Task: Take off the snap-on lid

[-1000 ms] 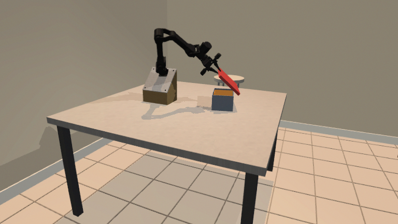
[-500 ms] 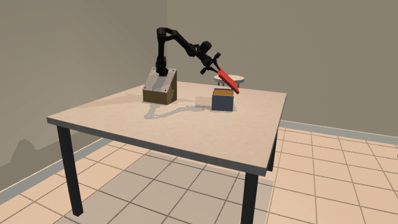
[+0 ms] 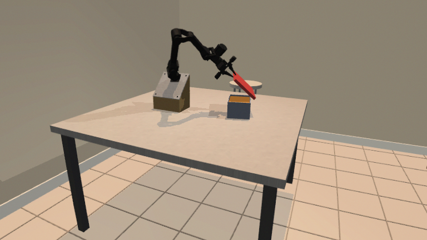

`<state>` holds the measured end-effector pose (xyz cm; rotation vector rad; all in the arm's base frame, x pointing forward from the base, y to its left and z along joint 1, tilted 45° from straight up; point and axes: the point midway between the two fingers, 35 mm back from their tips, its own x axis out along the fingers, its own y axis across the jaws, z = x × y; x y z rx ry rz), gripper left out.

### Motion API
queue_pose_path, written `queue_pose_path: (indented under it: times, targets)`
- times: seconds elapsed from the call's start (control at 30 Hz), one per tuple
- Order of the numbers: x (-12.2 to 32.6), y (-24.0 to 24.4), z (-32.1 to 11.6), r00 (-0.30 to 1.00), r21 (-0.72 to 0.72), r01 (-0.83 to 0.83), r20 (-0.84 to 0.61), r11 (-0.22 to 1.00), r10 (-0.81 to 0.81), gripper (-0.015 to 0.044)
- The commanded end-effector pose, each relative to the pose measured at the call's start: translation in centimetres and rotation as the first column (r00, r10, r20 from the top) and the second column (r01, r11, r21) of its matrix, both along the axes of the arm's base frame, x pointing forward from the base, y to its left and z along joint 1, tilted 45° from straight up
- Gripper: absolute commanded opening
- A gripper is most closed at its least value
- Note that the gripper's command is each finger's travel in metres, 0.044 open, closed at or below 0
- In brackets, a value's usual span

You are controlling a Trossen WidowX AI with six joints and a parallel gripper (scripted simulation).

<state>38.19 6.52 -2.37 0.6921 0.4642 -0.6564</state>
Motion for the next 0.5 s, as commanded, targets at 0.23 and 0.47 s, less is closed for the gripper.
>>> queue_pose_path:
  times: [0.23, 0.47]
  targets:
    - [-0.6, 1.8, -1.3, 1.0, 0.008, -0.002, 0.01, 1.0, 0.002, 0.0]
    - [-1.0, 2.8, -2.2, 1.0, 0.009, -0.002, 0.01, 1.0, 0.002, 0.0]
